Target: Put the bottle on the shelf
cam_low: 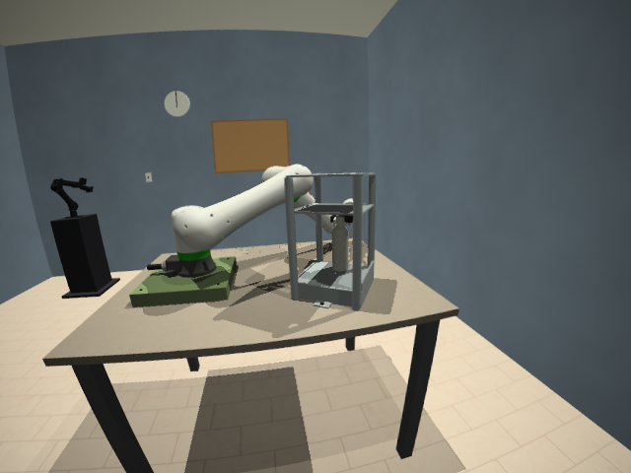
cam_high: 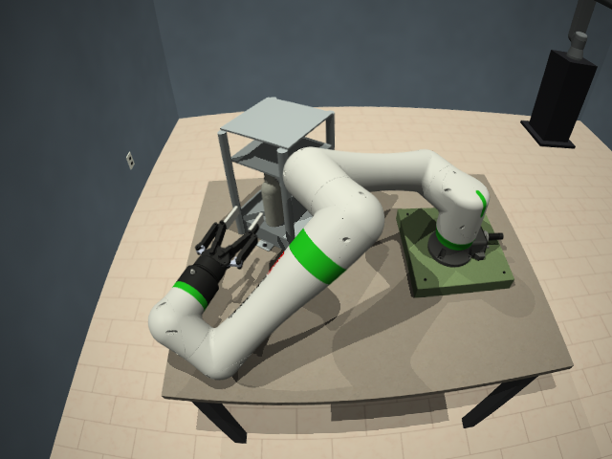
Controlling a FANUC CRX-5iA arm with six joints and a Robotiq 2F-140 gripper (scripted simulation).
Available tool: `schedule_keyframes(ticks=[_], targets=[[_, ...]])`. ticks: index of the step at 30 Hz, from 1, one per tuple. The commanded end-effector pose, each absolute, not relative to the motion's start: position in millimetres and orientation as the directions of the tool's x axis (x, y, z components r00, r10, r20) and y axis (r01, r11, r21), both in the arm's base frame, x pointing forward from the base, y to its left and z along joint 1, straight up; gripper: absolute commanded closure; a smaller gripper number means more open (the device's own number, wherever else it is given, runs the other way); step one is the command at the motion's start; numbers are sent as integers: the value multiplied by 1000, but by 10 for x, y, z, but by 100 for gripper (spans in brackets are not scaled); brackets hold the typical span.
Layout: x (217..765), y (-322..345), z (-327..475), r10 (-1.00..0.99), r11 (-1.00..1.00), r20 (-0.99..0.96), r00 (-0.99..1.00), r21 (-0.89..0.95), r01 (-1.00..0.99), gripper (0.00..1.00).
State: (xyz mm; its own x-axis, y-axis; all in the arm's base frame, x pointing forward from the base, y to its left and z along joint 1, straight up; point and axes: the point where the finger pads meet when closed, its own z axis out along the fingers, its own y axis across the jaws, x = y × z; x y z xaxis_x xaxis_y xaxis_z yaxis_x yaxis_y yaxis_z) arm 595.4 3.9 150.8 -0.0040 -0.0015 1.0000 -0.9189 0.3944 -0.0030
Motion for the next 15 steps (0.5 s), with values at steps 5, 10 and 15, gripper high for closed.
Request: schedule_keyframes(ticks=[5,10,15], targets=[[5954,39,1713,-2,394,1000,-4,-3,-919,54],[5953,39,1807,-2,394,1000,-4,-3,-919,54],[5953,39,1958,-2,394,1000,-4,-3,-919,54]])
